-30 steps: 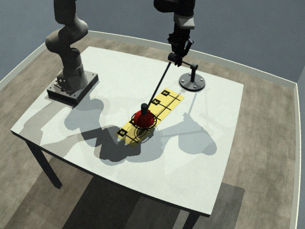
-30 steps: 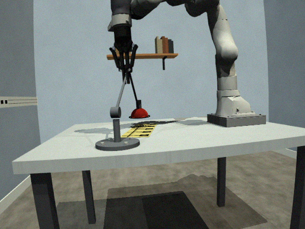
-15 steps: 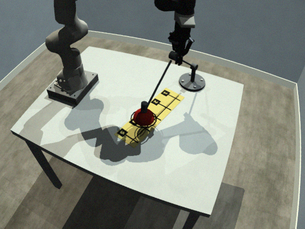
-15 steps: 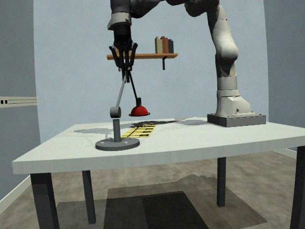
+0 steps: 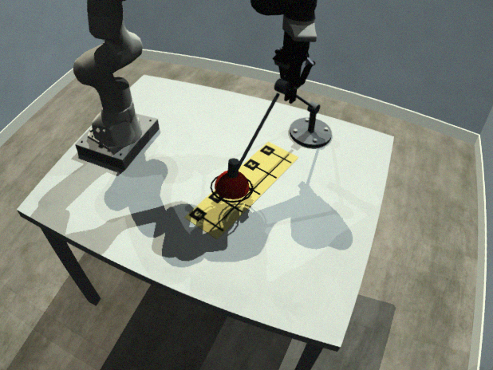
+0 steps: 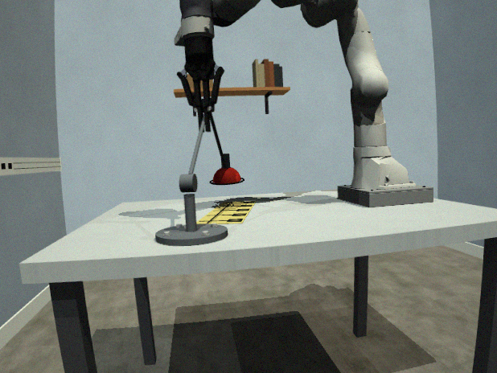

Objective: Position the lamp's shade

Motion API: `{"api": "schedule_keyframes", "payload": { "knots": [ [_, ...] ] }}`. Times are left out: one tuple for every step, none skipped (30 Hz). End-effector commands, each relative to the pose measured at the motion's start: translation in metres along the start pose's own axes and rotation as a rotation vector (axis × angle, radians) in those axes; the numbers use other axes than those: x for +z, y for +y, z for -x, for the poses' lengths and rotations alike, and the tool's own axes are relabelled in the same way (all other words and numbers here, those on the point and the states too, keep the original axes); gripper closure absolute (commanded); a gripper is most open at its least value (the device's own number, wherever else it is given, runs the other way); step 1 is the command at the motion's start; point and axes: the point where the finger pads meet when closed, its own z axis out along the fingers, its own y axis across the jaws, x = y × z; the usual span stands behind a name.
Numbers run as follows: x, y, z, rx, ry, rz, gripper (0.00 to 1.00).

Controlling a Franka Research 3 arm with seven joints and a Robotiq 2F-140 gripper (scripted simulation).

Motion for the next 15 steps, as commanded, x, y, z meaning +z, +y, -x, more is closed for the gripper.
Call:
{"api": "schedule_keyframes", "payload": {
  "knots": [
    [-0.0122,-0.0005,0.0138,-0.014,-0.012,-0.019,0.90],
    [-0.0124,-0.0004,0.0140,-0.013,-0.012,-0.018,0.90],
    [-0.0126,-0.0004,0.0143,-0.013,-0.011,-0.017,0.90],
    [-0.0128,-0.0003,0.0146,-0.012,-0.011,-0.016,0.90],
    [-0.0129,-0.0002,0.0149,-0.011,-0.010,-0.015,0.90],
    [-0.0131,-0.0002,0.0152,-0.011,-0.010,-0.014,0.90],
    [-0.0133,-0.0001,0.0154,-0.010,-0.009,-0.014,0.90],
    [-0.0133,-0.0001,0.0154,-0.010,-0.009,-0.014,0.90],
    [-0.0133,-0.0001,0.0154,-0.010,-0.009,-0.014,0.90],
    [-0.0137,-0.0001,0.0157,-0.010,-0.009,-0.013,0.90],
    [-0.0140,-0.0001,0.0161,-0.009,-0.009,-0.013,0.90],
    [-0.0143,-0.0001,0.0164,-0.009,-0.008,-0.012,0.90],
    [-0.0147,-0.0001,0.0167,-0.009,-0.008,-0.012,0.90],
    [-0.0150,-0.0001,0.0170,-0.008,-0.007,-0.011,0.90],
    [-0.0153,-0.0001,0.0173,-0.008,-0.007,-0.011,0.90]
  ]
}}
